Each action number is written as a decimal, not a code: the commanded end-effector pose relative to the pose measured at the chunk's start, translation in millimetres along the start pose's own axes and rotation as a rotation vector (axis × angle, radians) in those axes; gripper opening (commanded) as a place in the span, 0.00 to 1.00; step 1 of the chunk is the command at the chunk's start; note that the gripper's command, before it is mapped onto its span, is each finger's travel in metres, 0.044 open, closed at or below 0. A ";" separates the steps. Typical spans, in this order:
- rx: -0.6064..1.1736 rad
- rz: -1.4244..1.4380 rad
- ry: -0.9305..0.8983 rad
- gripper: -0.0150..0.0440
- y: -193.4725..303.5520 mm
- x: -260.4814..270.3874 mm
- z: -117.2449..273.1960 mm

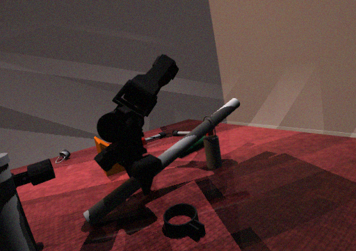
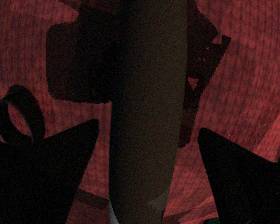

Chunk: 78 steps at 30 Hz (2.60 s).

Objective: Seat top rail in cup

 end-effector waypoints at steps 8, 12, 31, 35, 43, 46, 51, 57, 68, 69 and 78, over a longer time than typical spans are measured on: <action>0.006 -0.003 -0.002 0.51 0.2 0.0 -1.2; 0.006 -0.003 -0.002 0.46 0.2 0.0 -1.2; -0.223 0.010 -0.025 0.25 10.0 4.0 59.4; -0.324 0.008 -0.037 0.25 16.0 2.0 84.0; -0.329 0.007 -0.037 0.25 16.3 1.8 85.2; -0.329 0.007 -0.037 0.25 16.3 1.8 85.2; -0.304 0.011 -0.033 0.25 18.0 2.2 80.5; -0.304 0.011 -0.033 0.25 17.9 2.2 80.7; -0.304 0.011 -0.033 0.25 15.8 2.6 85.0; -0.304 0.011 -0.033 0.25 15.6 2.7 85.5; -0.305 0.011 -0.033 0.25 13.4 3.6 89.1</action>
Point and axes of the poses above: the point midway between the two fingers, 35 mm back from their tips, its own z axis back along the fingers, its own x axis across the jaws, y = z × x, the point moved 9 cm from there along z, back along the fingers, and after that the axes turned 7 degrees about -z, right-handed, at the moved point
